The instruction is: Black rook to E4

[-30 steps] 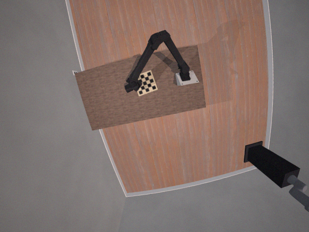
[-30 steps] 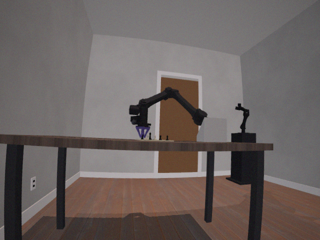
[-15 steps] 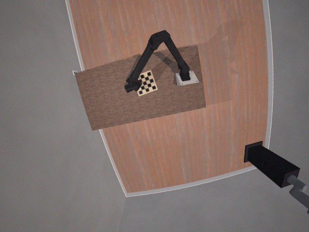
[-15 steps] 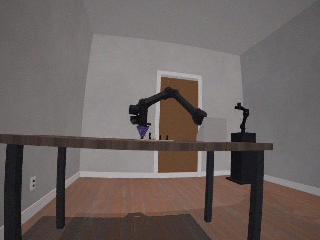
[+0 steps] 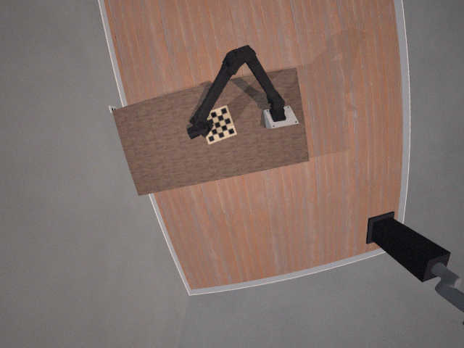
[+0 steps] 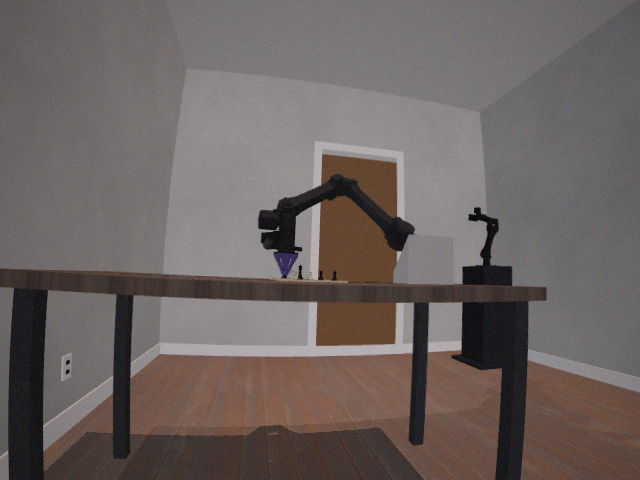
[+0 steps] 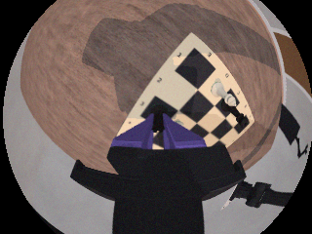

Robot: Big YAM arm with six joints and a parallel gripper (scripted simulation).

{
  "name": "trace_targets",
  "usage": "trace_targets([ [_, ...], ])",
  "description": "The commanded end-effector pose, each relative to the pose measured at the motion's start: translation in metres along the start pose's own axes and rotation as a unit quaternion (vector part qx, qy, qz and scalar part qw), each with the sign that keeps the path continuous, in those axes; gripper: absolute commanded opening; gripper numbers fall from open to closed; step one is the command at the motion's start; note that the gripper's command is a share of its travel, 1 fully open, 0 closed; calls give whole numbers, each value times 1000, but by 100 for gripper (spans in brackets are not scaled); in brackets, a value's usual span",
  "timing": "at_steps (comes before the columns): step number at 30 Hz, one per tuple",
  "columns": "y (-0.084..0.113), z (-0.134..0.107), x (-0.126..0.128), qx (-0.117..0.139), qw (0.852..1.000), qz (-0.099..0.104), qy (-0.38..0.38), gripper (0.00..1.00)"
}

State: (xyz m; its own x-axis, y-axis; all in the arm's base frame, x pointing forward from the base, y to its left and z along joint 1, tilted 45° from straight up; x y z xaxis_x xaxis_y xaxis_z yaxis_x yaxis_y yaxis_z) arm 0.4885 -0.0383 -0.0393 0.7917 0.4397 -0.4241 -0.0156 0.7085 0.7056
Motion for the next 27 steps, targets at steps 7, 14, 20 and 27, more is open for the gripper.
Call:
trace_targets([
  [7, 4, -3, 1, -5, 1000, 3, 8, 0],
  [14, 21, -2, 2, -10, 1000, 11, 4, 0],
  [20, 63, 11, 13, -13, 1000, 26, -11, 0],
  [27, 102, 11, 12, -12, 999, 27, -12, 0],
])
Point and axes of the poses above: the point where the finger pads meet when closed, its own y axis back along the fingers, its own x axis across the jaws, z = x × y, the point moved 1 cm from there along y, back along the fingers, and after that the axes turned 6 degrees about -y, right-handed, at the moved point
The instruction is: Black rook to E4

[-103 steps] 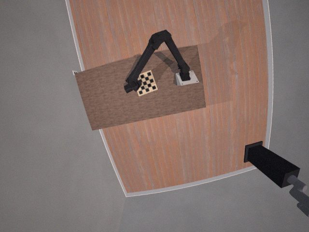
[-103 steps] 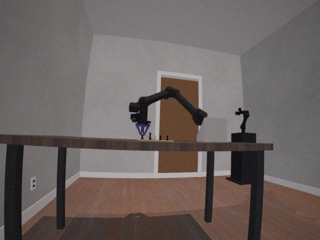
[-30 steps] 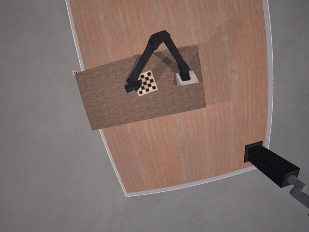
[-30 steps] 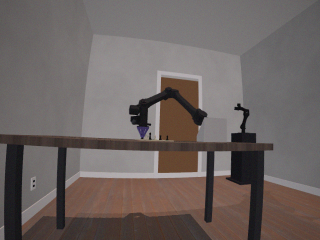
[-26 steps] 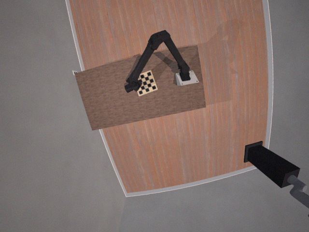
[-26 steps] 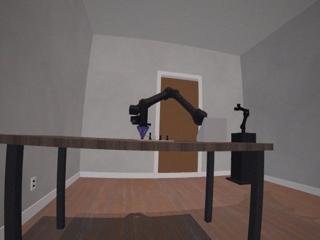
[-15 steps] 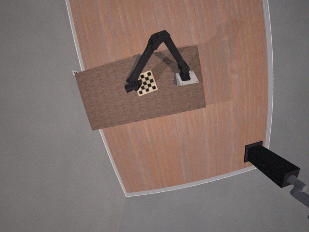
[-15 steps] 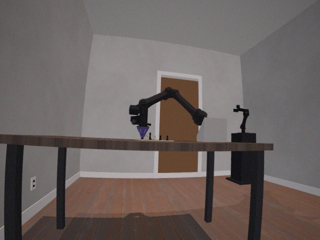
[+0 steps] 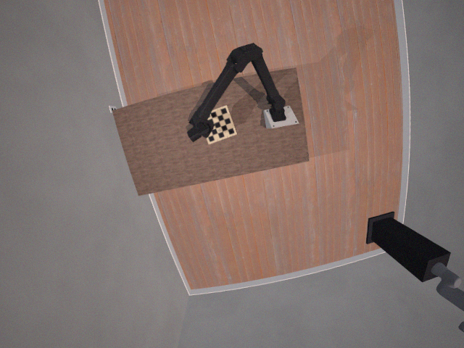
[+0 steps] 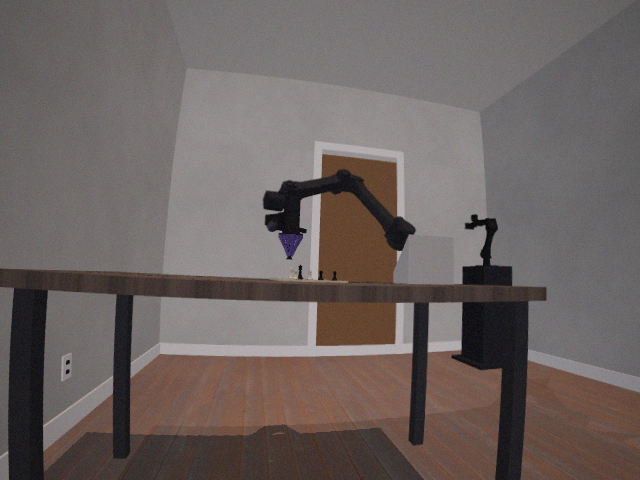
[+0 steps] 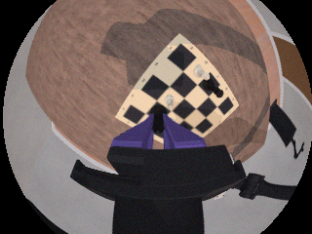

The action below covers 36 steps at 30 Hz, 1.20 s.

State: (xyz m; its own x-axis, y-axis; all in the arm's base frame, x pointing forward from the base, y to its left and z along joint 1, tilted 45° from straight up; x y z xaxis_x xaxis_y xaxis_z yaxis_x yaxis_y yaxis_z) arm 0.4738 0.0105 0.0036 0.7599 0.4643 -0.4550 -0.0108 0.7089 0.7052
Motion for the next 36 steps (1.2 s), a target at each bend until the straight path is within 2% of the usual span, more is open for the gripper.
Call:
trace_targets([
  [1, 32, 13, 23, -11, 999, 17, -25, 0],
  [5, 58, 21, 19, -12, 999, 27, -35, 0],
  [7, 55, 27, 15, -8, 999, 21, -42, 0],
  [10, 51, 24, 16, -7, 999, 17, -39, 0],
  [36, 51, 24, 18, -8, 999, 20, -40, 0],
])
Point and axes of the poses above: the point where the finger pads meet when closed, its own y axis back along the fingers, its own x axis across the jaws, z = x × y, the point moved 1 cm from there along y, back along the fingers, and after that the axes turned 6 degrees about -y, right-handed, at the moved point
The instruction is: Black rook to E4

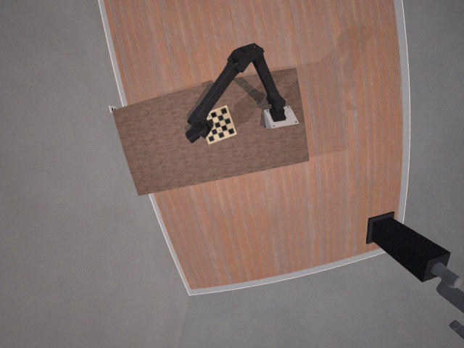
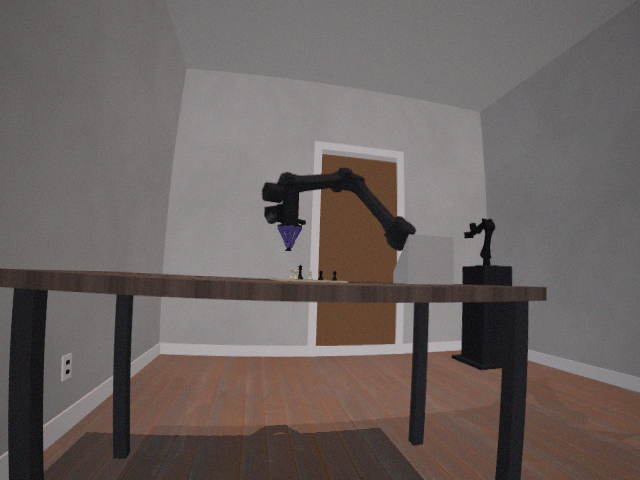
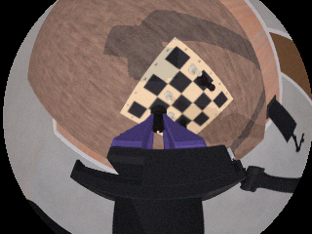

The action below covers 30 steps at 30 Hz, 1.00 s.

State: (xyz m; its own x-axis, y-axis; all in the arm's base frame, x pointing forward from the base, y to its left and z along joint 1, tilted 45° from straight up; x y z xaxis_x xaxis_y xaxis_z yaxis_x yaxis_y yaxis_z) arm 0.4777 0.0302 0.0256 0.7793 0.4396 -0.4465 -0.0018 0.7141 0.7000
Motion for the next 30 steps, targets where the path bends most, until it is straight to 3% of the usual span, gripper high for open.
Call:
trace_targets([
  [1, 22, 20, 16, -7, 999, 26, -25, 0],
  [15, 22, 20, 16, -7, 999, 26, -25, 0],
  [23, 25, -30, 40, -13, 996, 29, 78, 0],
  [26, 24, -29, 39, -13, 997, 27, 78, 0],
  [27, 16, -13, 32, -6, 998, 23, 60, 0],
  [30, 24, -7, 30, -8, 998, 30, 54, 0],
])
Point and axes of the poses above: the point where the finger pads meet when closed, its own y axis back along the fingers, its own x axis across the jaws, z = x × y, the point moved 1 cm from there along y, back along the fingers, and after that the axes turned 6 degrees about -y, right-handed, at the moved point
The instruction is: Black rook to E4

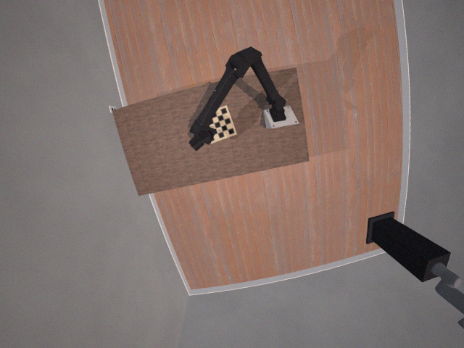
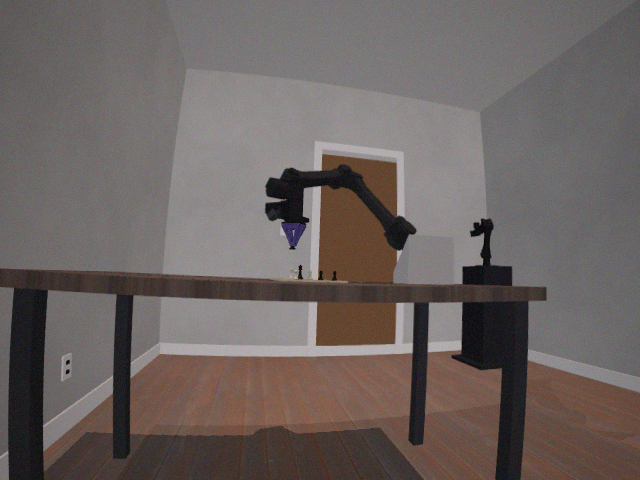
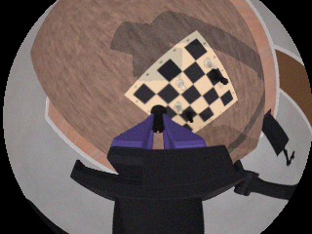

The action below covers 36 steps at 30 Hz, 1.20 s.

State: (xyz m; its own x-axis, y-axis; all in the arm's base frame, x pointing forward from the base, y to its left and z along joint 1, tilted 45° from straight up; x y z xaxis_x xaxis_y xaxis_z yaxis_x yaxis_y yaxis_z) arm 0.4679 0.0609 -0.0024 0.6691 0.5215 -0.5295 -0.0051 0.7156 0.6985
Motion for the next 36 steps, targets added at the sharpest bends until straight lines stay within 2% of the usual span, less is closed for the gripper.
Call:
trace_targets([
  [1, 21, 33, 6, -9, 999, 29, -27, 0],
  [2, 21, 33, 6, -9, 999, 29, -27, 0],
  [3, 18, 17, 16, -10, 1000, 23, -7, 0],
  [4, 20, 15, 18, -12, 1000, 24, -4, 0],
  [9, 16, 22, 15, -10, 999, 26, -15, 0],
  [11, 6, 25, 13, -5, 1000, 21, -18, 0],
  [14, -13, 9, 3, 0, 1000, 4, -2, 0],
  [17, -23, 9, 3, 0, 1000, 4, -2, 0],
  [19, -23, 9, 3, 0, 1000, 4, -2, 0],
  [32, -83, 9, 3, 0, 1000, 3, -2, 0],
  [36, -90, 8, 4, 0, 1000, 3, -2, 0],
])
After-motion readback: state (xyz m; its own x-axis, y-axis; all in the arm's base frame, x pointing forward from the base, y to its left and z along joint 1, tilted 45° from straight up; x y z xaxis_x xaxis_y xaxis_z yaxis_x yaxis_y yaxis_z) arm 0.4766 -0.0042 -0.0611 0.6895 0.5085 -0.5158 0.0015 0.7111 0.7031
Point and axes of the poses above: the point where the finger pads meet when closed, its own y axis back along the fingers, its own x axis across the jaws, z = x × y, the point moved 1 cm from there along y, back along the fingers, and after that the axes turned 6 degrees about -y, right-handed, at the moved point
